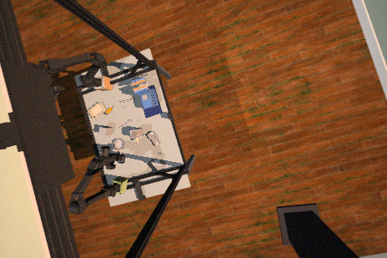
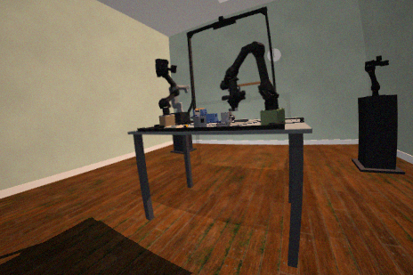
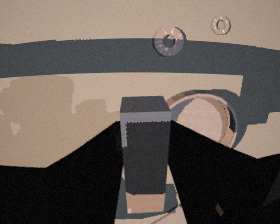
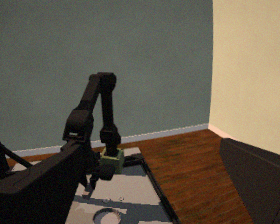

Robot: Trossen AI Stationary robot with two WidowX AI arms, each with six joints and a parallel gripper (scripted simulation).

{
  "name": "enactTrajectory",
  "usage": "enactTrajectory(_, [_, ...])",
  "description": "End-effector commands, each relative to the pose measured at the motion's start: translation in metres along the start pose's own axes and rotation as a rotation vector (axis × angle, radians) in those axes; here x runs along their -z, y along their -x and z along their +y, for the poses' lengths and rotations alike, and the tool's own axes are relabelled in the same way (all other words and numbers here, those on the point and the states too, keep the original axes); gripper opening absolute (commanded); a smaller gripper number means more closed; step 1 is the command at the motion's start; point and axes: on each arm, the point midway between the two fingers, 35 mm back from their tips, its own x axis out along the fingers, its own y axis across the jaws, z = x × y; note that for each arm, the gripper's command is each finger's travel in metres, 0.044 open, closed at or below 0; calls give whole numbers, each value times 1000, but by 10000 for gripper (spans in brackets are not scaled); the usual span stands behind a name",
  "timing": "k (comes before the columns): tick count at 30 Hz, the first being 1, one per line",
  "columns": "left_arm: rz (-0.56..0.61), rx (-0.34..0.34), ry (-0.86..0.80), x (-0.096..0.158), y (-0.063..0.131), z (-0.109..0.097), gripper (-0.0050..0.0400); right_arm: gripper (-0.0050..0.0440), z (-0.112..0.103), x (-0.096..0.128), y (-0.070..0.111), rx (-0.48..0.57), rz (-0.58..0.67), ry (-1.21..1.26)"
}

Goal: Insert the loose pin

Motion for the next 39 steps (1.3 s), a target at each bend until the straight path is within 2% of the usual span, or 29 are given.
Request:
enactTrajectory(1, [5, 2, 54, 1, 2, -2, 0, 400, 1, 0, 0, -5, 0, 3])
enactTrajectory(39, [5, 0, 619, 3, 2, -7, 0, 400, 1, 0, 0, -5, 0, 3])
